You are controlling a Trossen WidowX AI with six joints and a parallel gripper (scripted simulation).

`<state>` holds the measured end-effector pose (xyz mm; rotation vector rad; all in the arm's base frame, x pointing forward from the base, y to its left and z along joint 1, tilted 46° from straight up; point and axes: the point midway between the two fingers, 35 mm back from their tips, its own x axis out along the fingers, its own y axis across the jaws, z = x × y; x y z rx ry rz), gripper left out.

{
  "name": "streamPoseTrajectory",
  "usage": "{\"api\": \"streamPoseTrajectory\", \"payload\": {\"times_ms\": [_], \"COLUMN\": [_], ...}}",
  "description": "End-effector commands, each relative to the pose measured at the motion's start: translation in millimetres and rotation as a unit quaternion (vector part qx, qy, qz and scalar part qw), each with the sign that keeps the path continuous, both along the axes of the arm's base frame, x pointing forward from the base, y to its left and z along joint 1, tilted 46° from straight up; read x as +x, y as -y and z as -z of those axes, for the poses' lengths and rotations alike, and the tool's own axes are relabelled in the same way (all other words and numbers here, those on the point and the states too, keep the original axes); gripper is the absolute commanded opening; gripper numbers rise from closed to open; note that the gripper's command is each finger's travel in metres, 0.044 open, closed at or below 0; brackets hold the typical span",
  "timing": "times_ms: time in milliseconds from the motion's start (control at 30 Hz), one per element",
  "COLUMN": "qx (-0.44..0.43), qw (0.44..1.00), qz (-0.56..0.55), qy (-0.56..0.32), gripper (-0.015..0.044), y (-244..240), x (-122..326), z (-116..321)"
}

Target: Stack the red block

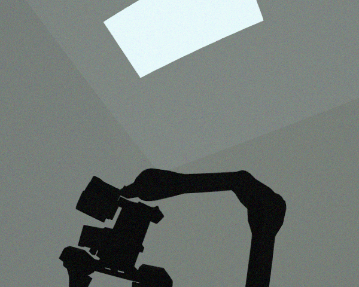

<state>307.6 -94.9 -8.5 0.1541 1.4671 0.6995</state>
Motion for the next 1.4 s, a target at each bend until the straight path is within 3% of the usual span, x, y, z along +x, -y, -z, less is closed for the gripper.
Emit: {"api": "streamPoseTrajectory", "payload": {"times_ms": [0,600,1367], "qx": [0.022,0.074,0.075], "qw": [0.994,0.876,0.875], "qz": [0.091,0.363,0.365], "qy": [-0.057,-0.307,-0.31], "gripper": [0.044,0.044,0.044], "y": [-17,-81,-108], "x": [14,44,38], "z": [-5,-21,6]}}
